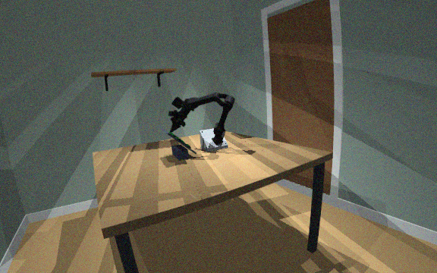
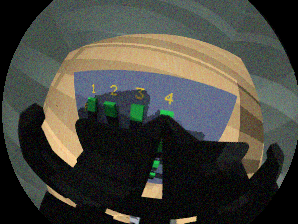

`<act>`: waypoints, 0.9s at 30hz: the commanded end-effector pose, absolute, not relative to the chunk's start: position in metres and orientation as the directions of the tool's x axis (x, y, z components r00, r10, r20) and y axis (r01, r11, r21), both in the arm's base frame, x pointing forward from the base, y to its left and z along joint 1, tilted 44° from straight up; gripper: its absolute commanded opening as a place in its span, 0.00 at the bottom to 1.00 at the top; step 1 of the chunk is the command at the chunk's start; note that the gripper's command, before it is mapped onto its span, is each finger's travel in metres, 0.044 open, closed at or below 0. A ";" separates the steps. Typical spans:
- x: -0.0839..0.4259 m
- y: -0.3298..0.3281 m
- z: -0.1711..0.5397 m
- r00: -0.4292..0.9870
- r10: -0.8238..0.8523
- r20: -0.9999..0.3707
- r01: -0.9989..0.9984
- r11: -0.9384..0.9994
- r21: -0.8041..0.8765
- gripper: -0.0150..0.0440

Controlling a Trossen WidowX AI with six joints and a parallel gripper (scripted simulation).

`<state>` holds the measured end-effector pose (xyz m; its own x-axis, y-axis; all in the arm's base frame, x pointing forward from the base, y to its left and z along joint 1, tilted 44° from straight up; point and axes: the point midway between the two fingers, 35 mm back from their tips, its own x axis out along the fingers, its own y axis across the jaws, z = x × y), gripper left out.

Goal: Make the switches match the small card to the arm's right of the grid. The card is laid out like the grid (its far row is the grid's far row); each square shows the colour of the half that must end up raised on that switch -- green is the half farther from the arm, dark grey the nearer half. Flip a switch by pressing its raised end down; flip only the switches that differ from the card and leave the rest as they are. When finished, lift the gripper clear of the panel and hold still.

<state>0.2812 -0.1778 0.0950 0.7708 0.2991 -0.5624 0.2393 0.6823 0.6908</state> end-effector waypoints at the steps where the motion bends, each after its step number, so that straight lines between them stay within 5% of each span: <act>1: 0.281 -0.178 0.093 0.768 0.296 -0.567 0.246 0.682 0.689 0.25; 14: 0.283 -0.178 0.092 0.768 0.296 -0.567 0.246 0.682 0.689 0.25; 20: 0.233 -0.195 0.125 0.780 0.280 -0.560 0.249 0.681 0.688 0.25; 27: 0.231 -0.194 0.128 0.781 0.279 -0.559 0.249 0.681 0.688 0.25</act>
<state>0.2330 -0.1953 0.1228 0.7766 0.2779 -0.5654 0.2588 0.6775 0.6885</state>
